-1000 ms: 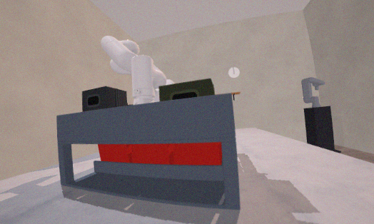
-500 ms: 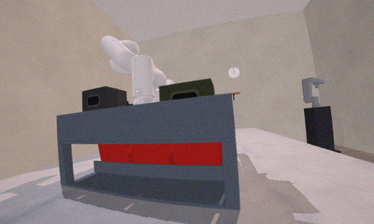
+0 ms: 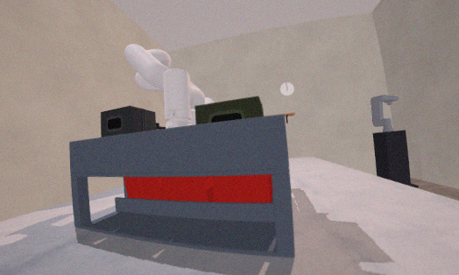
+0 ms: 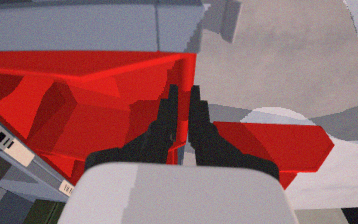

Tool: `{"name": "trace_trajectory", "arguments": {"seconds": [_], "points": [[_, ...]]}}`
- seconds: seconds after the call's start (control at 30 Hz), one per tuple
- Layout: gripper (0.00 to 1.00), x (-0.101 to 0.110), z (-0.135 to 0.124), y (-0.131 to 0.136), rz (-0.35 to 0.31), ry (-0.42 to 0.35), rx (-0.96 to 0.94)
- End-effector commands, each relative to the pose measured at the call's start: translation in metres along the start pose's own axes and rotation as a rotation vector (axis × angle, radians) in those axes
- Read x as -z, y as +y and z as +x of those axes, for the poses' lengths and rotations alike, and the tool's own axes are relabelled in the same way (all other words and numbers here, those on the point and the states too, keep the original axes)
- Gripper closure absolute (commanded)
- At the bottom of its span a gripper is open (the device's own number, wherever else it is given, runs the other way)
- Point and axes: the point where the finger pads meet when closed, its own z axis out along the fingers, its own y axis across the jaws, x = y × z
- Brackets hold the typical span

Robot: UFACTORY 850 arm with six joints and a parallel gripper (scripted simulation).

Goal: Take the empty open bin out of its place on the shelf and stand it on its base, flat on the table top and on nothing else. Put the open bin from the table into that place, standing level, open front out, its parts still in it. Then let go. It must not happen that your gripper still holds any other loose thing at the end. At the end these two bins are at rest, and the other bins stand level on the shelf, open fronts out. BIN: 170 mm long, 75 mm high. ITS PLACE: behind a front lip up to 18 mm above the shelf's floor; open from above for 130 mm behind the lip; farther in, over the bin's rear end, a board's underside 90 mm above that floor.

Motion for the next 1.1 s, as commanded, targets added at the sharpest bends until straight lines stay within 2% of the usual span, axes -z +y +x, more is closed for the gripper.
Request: {"name": "trace_trajectory", "arguments": {"seconds": [0.0, 0.43, 1.07], "points": [[1.0, 0.001, 0.0, 0.005, 0.002, 0.0, 0.0], [1.0, 0.001, 0.0, 0.028, 0.002, 0.0, 0.0], [1.0, 0.001, 0.0, 0.079, 0.002, 0.0, 0.0]]}}
